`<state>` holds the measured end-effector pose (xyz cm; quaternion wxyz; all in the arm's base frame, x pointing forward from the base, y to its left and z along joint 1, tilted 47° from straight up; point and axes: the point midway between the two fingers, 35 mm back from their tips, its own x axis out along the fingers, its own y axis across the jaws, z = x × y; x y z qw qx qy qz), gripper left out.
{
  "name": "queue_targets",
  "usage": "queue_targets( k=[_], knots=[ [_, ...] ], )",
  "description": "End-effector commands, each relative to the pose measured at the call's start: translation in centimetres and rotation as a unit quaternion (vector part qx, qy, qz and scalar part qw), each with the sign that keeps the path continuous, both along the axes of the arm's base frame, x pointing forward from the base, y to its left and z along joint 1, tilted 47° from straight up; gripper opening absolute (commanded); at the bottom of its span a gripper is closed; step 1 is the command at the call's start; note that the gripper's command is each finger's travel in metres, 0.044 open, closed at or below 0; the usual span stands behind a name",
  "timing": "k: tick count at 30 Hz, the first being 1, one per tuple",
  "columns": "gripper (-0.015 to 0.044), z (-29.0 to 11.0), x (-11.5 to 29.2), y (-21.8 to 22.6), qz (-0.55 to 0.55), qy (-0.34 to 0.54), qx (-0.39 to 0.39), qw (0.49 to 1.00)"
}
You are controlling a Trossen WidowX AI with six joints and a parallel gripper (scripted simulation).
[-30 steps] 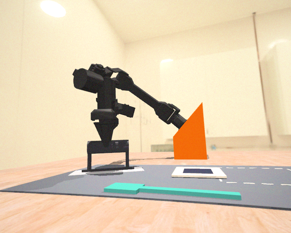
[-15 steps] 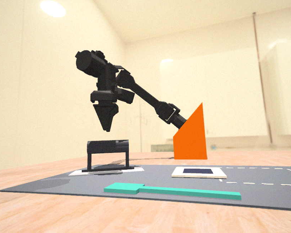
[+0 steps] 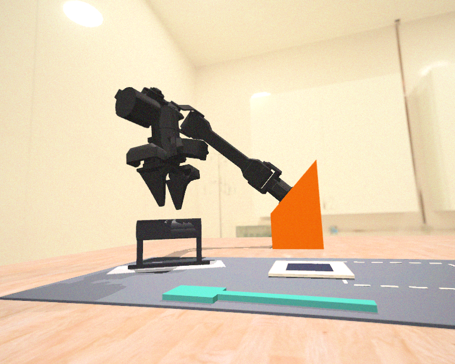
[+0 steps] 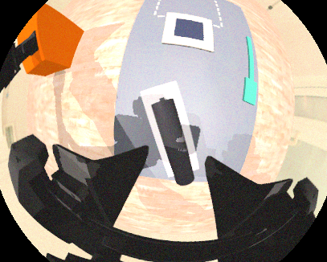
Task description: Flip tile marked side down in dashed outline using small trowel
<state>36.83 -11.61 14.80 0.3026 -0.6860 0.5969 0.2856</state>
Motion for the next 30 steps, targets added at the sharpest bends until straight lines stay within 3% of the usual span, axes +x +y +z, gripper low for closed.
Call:
queue_targets(
  k=[1,15,30],
  knots=[
    [0.0300,-0.4,-0.2,-0.2,-0.042,-0.048,0.028,0.998],
    [0.0300,-0.8,-0.7,-0.9,-0.187,-0.203,0.113,0.955],
    [0.0300,-0.9,-1.5,-1.9,-0.342,-0.350,0.204,0.848]
  ],
)
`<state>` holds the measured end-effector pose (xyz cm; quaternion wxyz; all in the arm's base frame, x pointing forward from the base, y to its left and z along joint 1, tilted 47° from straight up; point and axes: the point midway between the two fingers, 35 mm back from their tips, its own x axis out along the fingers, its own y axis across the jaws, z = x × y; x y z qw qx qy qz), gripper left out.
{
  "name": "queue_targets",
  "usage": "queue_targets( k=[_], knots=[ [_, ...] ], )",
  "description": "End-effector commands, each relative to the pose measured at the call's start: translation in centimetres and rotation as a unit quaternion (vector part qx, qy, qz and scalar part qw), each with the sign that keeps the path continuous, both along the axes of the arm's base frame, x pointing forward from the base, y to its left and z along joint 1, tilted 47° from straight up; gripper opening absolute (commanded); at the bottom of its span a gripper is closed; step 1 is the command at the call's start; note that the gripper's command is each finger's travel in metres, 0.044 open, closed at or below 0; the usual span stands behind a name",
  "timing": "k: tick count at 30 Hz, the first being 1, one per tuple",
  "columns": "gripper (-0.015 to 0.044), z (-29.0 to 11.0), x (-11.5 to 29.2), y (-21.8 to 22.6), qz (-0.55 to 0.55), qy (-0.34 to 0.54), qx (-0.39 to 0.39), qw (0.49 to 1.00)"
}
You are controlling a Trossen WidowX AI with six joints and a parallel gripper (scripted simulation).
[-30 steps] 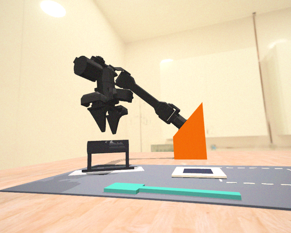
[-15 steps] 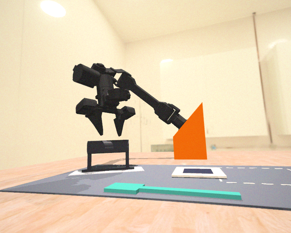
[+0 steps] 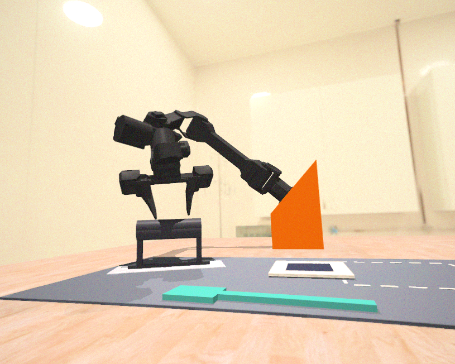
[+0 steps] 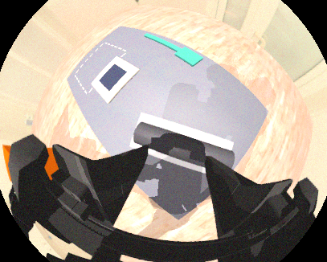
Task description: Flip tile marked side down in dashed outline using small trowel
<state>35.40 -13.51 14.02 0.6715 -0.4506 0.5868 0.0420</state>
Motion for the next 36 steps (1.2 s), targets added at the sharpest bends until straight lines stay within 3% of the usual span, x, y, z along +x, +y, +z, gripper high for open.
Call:
queue_targets(
  k=[1,18,36],
  knots=[
    [0.0300,-0.2,-0.1,0.0,-0.042,-0.044,0.034,0.998],
    [0.0300,-0.9,-0.8,-0.4,-0.216,-0.209,0.179,0.937],
    [0.0300,-1.5,-2.1,-0.9,-0.379,-0.339,0.338,0.792]
  ],
)
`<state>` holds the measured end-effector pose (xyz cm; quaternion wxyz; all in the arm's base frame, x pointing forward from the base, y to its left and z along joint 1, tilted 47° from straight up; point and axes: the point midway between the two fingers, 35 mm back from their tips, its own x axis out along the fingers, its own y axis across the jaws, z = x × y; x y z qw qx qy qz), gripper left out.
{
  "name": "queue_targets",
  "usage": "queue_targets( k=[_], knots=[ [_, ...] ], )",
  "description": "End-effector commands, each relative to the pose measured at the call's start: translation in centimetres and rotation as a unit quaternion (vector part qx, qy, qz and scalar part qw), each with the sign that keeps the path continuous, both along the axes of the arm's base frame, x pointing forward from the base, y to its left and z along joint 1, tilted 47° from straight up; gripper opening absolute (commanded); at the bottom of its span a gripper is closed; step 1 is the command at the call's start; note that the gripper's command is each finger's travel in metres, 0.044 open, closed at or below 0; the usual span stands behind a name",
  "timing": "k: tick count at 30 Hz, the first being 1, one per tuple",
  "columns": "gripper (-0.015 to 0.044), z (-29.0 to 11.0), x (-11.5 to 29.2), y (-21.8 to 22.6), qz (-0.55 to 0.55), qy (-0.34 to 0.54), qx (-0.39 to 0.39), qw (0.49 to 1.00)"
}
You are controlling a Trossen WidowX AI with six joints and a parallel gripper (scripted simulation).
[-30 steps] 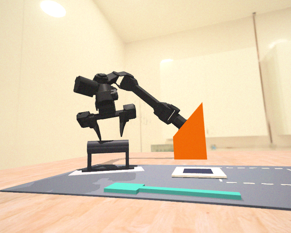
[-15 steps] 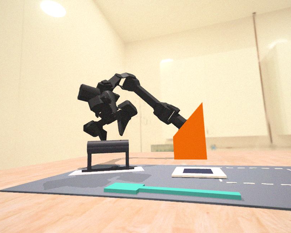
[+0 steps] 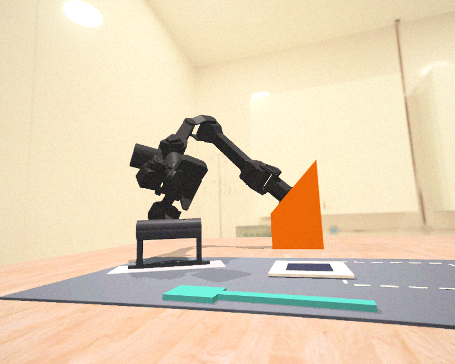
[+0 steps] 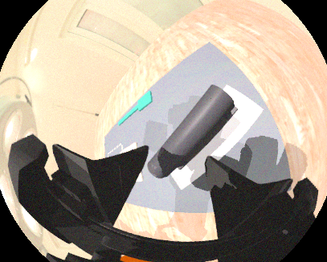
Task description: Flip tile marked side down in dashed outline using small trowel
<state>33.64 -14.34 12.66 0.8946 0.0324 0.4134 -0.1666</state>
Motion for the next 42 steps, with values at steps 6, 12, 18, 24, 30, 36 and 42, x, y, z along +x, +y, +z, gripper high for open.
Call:
queue_targets(
  k=[6,12,18,24,30,36,42],
  knots=[
    [0.0300,-0.2,-0.8,-0.1,-0.079,-0.075,0.098,0.989],
    [0.0300,-0.3,-1.4,-0.2,-0.126,-0.120,0.161,0.971],
    [0.0300,-0.3,-1.4,-0.2,-0.130,-0.124,0.168,0.969],
    [0.0300,-0.7,-0.9,-0.3,-0.131,-0.124,0.168,0.969],
    [0.0300,-1.3,-0.2,-0.6,-0.131,-0.124,0.167,0.969],
    [0.0300,-1.9,0.5,-0.8,-0.131,-0.124,0.167,0.969],
    [0.0300,-2.6,1.2,-1.0,-0.132,-0.123,0.166,0.969]
  ],
)
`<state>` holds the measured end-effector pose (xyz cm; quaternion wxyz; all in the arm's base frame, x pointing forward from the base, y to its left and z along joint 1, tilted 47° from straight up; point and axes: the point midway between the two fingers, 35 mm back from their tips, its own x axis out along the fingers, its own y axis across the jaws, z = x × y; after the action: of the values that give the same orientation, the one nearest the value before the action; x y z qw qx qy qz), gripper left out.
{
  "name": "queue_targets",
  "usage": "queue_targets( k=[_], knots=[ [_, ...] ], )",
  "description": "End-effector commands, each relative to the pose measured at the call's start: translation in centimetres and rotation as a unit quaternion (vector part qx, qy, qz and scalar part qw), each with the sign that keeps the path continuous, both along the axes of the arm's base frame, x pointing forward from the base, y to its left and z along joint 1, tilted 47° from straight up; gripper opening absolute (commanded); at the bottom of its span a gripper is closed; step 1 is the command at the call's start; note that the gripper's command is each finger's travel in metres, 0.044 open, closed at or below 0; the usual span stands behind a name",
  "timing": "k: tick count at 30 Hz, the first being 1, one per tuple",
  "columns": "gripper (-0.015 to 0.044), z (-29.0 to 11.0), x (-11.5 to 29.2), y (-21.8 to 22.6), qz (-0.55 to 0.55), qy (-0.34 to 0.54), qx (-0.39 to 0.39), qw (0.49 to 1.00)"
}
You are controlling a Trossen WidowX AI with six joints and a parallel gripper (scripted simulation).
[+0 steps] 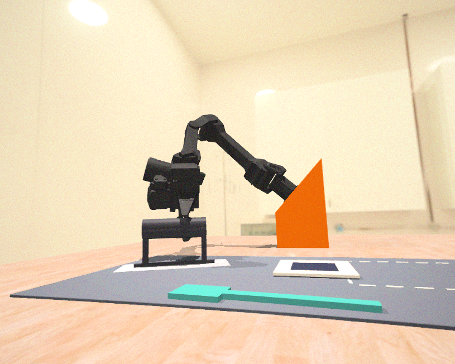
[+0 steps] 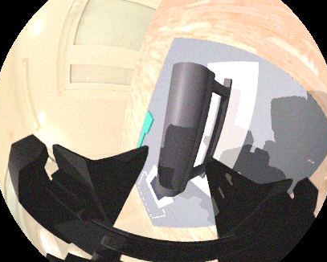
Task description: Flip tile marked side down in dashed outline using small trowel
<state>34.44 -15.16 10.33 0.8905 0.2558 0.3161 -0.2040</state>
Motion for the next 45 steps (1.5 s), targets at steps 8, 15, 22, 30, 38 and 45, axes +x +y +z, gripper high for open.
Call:
queue_targets(
  k=[8,15,22,30,38,45],
  knots=[
    [0.0300,-1.2,1.3,-0.4,-0.003,0.000,-0.003,1.000],
    [0.0300,-2.0,2.1,-0.6,-0.003,0.000,-0.003,1.000],
    [0.0169,-2.1,2.1,-0.6,-0.003,0.000,-0.003,1.000],
    [0.0096,-2.1,2.1,-0.6,-0.003,0.000,-0.003,1.000],
    [0.0043,-2.1,2.1,-0.6,-0.003,0.000,-0.003,1.000],
    [0.0000,-2.0,2.2,-0.5,-0.003,0.000,-0.003,1.000]
  ],
)
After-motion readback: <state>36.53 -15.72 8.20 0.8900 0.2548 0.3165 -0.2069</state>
